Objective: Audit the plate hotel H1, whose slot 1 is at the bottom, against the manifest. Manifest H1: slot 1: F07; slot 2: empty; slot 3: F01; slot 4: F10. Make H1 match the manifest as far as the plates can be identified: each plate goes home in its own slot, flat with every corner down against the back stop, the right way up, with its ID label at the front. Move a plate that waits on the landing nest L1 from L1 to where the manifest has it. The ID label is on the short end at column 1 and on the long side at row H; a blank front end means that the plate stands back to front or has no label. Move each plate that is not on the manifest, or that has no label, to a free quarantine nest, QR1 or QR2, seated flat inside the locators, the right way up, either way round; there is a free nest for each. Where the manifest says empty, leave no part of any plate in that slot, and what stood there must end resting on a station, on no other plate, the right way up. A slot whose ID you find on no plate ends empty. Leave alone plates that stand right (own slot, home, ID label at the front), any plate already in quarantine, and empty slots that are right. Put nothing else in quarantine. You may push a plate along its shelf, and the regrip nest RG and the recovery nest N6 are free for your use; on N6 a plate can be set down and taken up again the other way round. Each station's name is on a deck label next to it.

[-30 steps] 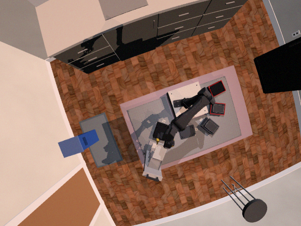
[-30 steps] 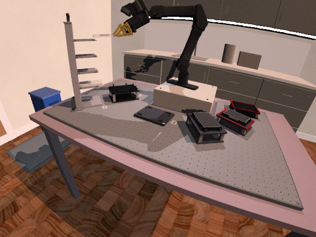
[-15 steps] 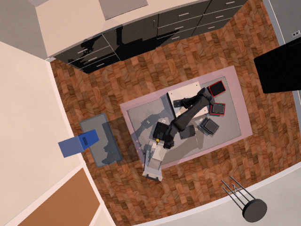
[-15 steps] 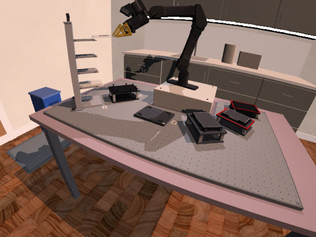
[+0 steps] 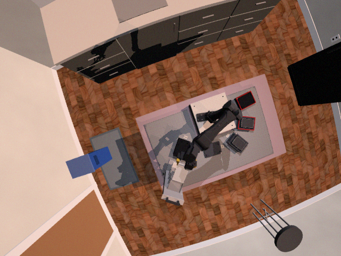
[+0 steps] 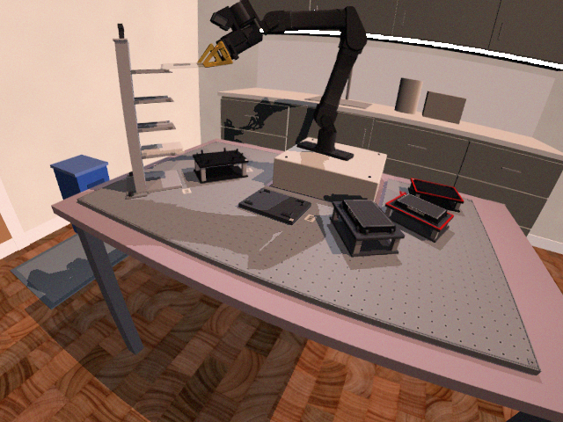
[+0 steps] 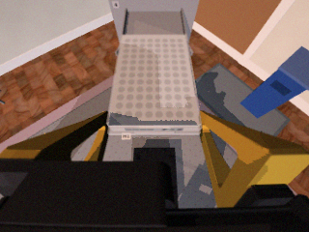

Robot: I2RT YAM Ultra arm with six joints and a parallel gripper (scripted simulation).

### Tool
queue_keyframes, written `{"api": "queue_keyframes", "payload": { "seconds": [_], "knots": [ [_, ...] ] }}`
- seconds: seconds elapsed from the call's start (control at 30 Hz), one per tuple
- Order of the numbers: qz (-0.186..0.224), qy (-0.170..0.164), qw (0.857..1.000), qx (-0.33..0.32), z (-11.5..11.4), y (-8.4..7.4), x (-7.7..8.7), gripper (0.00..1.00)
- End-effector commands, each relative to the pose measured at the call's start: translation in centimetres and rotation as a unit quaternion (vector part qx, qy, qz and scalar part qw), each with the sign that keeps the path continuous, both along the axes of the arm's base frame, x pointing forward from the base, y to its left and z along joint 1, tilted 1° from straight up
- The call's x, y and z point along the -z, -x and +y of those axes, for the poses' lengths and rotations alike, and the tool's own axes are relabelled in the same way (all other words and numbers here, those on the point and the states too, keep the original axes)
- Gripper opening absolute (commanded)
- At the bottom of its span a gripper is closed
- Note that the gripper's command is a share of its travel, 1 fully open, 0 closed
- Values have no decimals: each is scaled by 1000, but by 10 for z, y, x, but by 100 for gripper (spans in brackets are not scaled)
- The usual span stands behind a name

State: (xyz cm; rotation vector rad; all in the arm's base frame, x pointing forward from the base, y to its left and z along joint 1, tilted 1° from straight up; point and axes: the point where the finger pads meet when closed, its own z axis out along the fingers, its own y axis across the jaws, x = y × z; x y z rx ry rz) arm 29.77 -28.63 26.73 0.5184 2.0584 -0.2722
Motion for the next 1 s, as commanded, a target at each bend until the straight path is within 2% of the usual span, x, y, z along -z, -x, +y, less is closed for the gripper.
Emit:
{"api": "queue_keyframes", "payload": {
  "seconds": [0.0, 0.97],
  "knots": [
    [-9, 9, 1000, 1, -2, -2, -8, 86],
    [-10, 10, 1000, 1, -10, -17, -4, 86]
  ]
}}
